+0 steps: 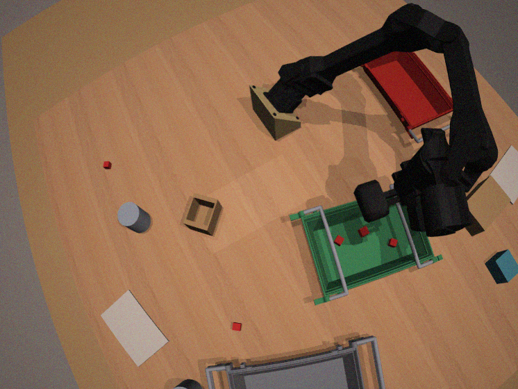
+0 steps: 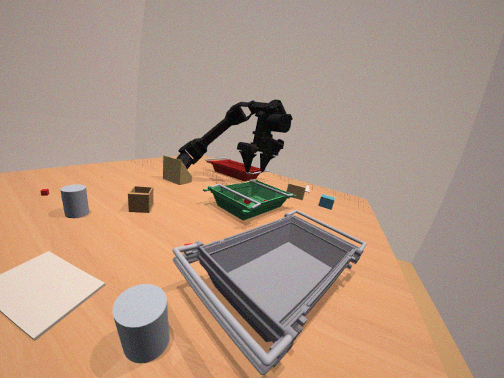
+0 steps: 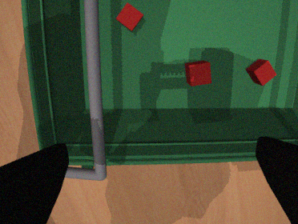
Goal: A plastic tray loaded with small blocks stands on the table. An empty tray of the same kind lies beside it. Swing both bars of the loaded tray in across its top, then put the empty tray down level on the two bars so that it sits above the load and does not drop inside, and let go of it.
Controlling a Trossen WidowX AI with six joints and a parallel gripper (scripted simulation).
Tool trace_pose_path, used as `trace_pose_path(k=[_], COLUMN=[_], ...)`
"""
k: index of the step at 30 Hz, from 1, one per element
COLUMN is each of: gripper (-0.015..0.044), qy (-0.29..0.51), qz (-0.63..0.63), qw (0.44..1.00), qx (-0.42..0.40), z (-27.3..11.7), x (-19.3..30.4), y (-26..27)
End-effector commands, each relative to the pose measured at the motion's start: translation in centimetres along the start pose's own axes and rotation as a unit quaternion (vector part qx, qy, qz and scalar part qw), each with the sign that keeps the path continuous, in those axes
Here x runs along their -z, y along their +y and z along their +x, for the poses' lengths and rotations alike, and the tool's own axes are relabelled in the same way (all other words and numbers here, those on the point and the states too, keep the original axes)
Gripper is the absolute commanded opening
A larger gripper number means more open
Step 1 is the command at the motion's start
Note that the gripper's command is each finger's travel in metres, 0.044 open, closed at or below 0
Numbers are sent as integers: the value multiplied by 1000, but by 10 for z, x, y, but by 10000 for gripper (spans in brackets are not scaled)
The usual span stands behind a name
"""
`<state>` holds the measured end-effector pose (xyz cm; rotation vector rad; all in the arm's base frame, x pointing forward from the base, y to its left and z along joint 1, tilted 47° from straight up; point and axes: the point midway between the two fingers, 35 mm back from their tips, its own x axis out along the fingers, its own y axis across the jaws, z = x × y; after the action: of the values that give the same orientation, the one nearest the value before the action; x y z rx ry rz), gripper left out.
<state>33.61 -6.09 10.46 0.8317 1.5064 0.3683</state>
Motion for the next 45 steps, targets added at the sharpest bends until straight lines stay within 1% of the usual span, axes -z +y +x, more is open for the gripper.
trace_pose_path(k=[1,6,11,16,20,22,30,45], gripper=[440,440,440,440,440,440,440,440], qy=[-1,-4,-5,-3,2,5,5,6], qz=[-2,-15,-29,-43,-54,-58,-59,-62], qw=[1000,1000,1000,999,998,998,998,998], qx=[3,3,-3,-14,-26,-31,-29,-16], z=[-4,-6,-4,0,4,5,8,35], x=[36,91,153,217,267,283,284,280], y=[48,100,134,150,150,148,147,145])
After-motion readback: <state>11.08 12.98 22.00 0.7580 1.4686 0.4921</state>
